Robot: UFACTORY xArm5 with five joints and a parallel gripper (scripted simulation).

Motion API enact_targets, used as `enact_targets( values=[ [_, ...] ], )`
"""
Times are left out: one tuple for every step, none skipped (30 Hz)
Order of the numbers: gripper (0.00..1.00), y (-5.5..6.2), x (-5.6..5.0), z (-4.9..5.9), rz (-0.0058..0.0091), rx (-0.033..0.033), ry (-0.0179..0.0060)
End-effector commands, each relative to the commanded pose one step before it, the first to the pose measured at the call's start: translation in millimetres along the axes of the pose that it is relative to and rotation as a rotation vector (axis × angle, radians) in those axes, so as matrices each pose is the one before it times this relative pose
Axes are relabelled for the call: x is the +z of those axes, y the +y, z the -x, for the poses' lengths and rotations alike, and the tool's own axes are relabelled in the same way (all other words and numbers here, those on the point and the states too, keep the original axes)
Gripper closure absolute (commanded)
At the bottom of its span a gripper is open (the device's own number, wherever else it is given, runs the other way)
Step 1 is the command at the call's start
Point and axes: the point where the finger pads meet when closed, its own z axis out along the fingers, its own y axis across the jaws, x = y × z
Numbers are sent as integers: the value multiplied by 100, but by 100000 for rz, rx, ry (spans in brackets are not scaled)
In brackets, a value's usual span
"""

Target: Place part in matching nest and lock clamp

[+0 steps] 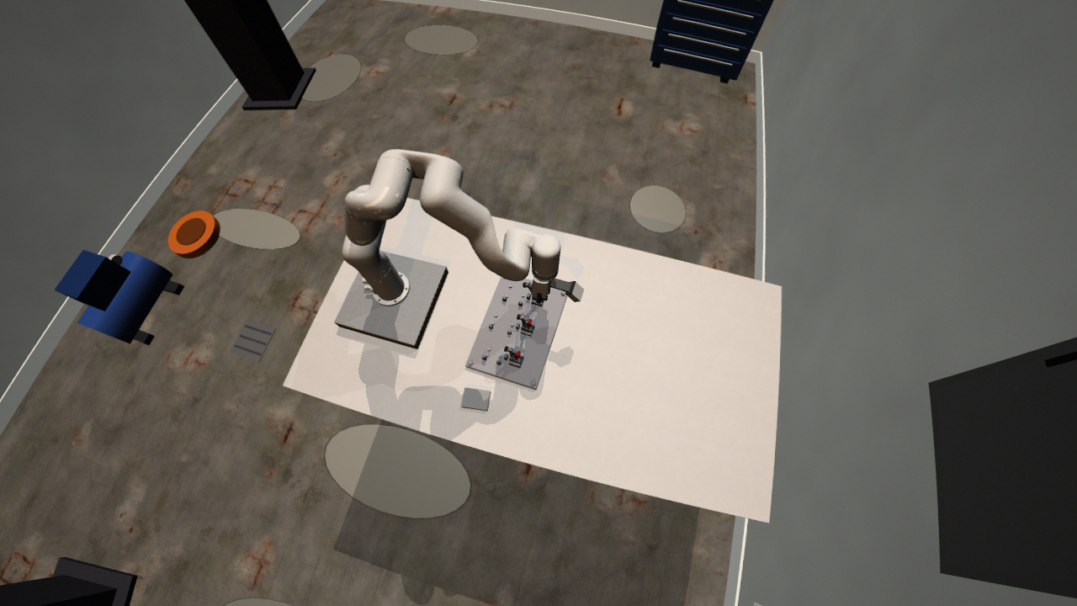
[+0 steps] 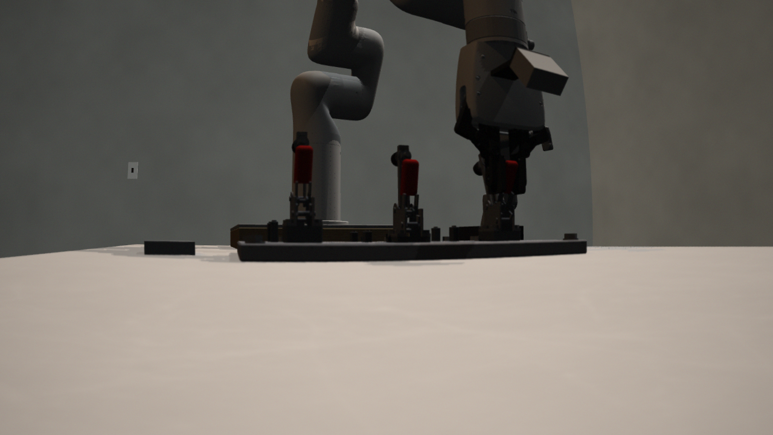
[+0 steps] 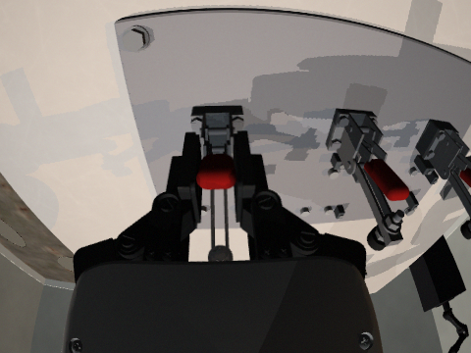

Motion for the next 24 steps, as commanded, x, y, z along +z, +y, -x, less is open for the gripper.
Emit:
enact_targets(
  values=[
    [100,-37,-98,264,-43,-51,133],
    [100,0,0,62,0,0,0],
    [100,0,0,58,0,0,0],
    [100,0,0,55,0,0,0],
    [100,0,0,52,0,0,0],
    [100,0,0,48,0,0,0],
    [100,0,0,45,0,0,0],
    [100,0,0,41,0,0,0],
    [100,0,0,38,0,0,0],
    [100,0,0,35,0,0,0],
    [100,0,0,0,0,0,0],
    [100,0,0,0,0,0,0],
    [100,0,0,31,0,0,0],
    [100,0,0,28,0,0,0],
    [100,0,0,25,0,0,0],
    [100,0,0,22,0,0,0],
    [100,0,0,19,0,0,0],
    [100,0,0,16,0,0,0],
    [100,0,0,14,0,0,0],
    [100,0,0,11,0,0,0],
    [100,0,0,9,0,0,0],
    [100,0,0,7,0,0,0],
    [100,0,0,5,0,0,0],
    [100,0,0,3,0,0,0]
  ],
)
